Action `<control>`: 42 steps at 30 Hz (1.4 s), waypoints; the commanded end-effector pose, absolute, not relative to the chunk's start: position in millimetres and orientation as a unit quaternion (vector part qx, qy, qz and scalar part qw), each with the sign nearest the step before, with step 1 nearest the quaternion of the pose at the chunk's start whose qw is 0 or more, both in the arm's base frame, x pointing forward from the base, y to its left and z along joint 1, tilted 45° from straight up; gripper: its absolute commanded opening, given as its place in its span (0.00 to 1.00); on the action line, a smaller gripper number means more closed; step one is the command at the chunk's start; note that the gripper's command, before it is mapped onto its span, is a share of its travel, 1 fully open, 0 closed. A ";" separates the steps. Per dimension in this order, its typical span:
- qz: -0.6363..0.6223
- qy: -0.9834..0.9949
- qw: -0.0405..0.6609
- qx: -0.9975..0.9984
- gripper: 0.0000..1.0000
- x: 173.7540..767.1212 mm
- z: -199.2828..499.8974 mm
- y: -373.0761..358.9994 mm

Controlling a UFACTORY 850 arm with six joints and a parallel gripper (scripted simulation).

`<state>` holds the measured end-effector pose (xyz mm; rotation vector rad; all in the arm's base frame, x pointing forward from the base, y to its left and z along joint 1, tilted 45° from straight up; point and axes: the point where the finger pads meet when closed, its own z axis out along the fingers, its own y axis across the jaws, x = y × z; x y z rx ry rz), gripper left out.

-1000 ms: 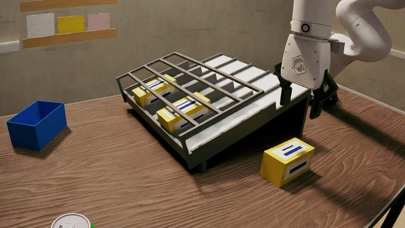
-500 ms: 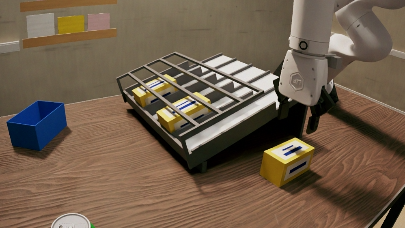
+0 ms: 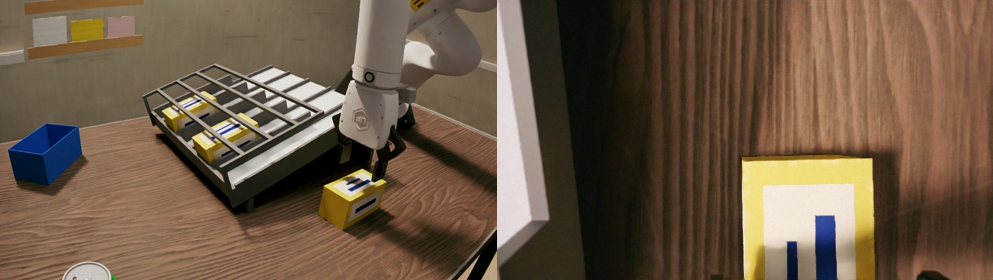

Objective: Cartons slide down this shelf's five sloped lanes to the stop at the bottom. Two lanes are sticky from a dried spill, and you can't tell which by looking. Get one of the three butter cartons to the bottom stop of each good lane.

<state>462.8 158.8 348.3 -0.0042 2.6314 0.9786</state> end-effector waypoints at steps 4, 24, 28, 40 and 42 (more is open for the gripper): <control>0.344 0.924 0.167 -0.002 0.90 474.7 326.4 179.2; 0.343 0.924 0.166 -0.001 0.90 485.3 304.1 199.5; 0.343 0.924 0.166 -0.001 0.90 485.3 304.1 199.5; 0.343 0.924 0.166 -0.001 0.90 485.3 304.1 199.5; 0.343 0.924 0.166 -0.001 0.00 485.0 304.5 199.1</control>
